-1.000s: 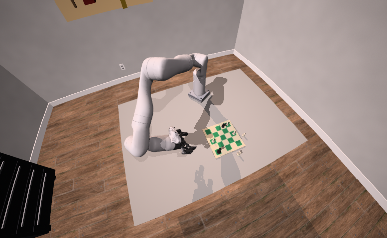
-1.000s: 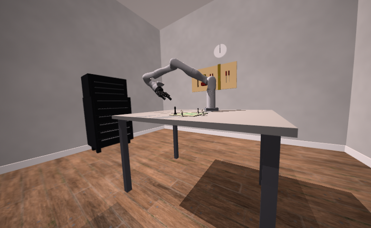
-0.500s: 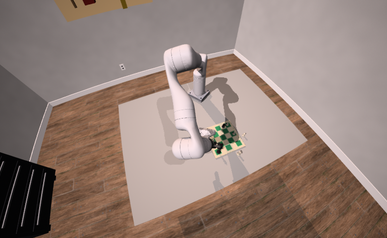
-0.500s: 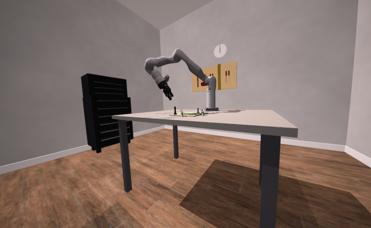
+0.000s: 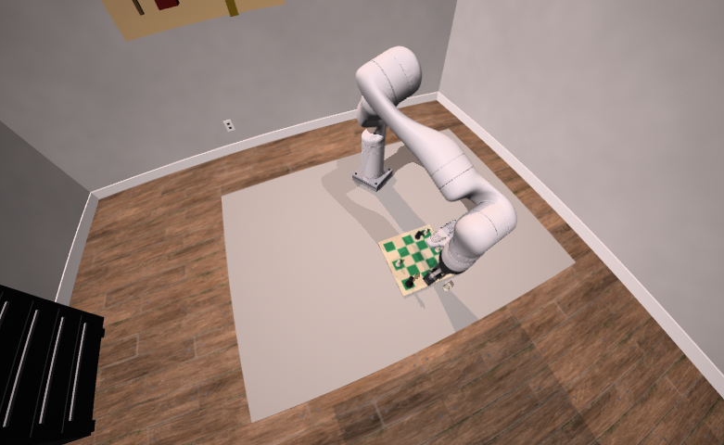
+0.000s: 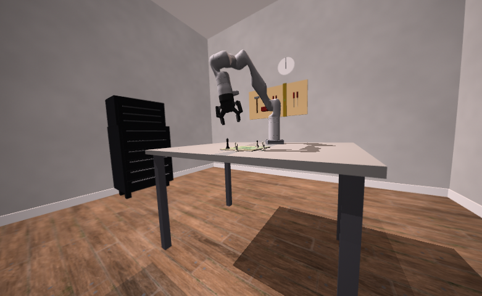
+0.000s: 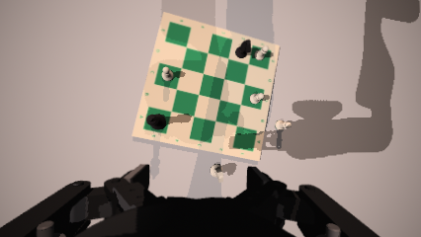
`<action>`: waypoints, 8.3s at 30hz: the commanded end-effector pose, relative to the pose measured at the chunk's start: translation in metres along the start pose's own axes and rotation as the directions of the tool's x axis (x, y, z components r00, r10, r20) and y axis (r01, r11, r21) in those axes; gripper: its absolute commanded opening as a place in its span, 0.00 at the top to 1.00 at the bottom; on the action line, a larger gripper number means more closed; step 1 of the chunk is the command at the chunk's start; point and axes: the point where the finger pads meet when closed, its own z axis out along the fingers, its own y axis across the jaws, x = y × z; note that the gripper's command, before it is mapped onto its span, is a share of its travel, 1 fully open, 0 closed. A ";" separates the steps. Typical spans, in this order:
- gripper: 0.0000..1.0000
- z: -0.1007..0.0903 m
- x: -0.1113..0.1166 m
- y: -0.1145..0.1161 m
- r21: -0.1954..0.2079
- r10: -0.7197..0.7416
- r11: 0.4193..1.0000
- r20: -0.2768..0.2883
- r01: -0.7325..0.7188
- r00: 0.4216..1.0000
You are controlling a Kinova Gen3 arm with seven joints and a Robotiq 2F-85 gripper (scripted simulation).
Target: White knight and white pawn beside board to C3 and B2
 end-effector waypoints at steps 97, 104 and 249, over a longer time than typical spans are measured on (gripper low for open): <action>0.63 0.045 -0.030 0.039 0.128 -0.249 0.963 0.069 0.239 0.966; 0.63 0.052 -0.031 0.039 0.128 -0.249 0.963 0.069 0.239 0.966; 0.63 0.112 -0.039 0.032 0.128 -0.249 0.963 0.069 0.239 0.966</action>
